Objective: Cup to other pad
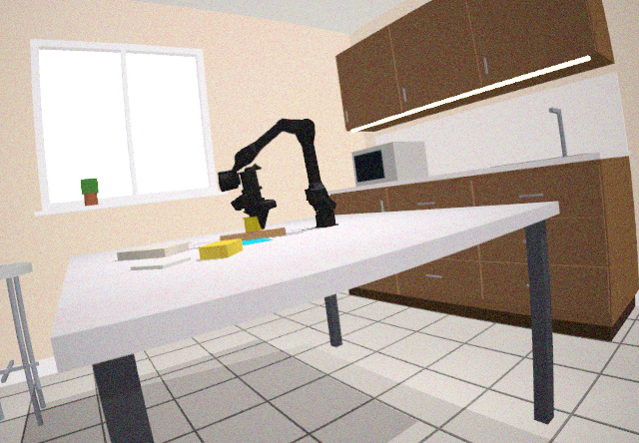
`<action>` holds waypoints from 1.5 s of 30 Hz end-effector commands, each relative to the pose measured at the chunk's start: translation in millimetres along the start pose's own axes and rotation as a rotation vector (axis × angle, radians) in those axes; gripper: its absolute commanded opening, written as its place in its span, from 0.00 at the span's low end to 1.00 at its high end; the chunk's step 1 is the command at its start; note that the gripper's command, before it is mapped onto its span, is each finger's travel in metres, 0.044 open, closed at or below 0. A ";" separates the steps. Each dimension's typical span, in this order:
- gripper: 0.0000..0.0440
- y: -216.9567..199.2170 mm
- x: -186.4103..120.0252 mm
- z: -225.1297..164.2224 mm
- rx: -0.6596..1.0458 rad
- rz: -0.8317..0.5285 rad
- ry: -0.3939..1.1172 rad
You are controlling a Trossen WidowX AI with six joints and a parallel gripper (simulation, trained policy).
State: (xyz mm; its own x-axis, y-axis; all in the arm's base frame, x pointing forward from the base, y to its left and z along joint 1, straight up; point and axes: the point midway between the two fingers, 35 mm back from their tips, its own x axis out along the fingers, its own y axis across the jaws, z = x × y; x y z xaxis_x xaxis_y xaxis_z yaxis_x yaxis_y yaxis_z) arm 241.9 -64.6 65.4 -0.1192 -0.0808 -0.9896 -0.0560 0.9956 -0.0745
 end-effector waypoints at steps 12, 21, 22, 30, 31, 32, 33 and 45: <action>0.00 -3.8 -9.9 11.6 -0.141 0.002 -0.043; 0.01 -1.9 -33.0 22.5 -0.171 0.003 -0.090; 0.01 -1.3 -35.6 24.0 -0.173 0.003 -0.095; 0.03 7.0 -54.2 38.2 -0.200 -0.006 -0.141; 0.03 8.5 -56.1 40.1 -0.204 -0.007 -0.147; 0.03 10.2 -57.9 42.0 -0.208 -0.008 -0.152; 0.02 12.0 -59.7 44.0 -0.212 -0.009 -0.158; 0.00 43.0 -72.0 67.5 -0.260 -0.019 -0.226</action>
State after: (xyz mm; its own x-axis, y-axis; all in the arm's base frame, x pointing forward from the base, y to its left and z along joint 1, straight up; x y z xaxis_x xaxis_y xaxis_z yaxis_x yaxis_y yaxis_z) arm 310.6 -20.1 125.8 0.0959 -0.0650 -0.9933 -0.3059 0.9477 -0.0915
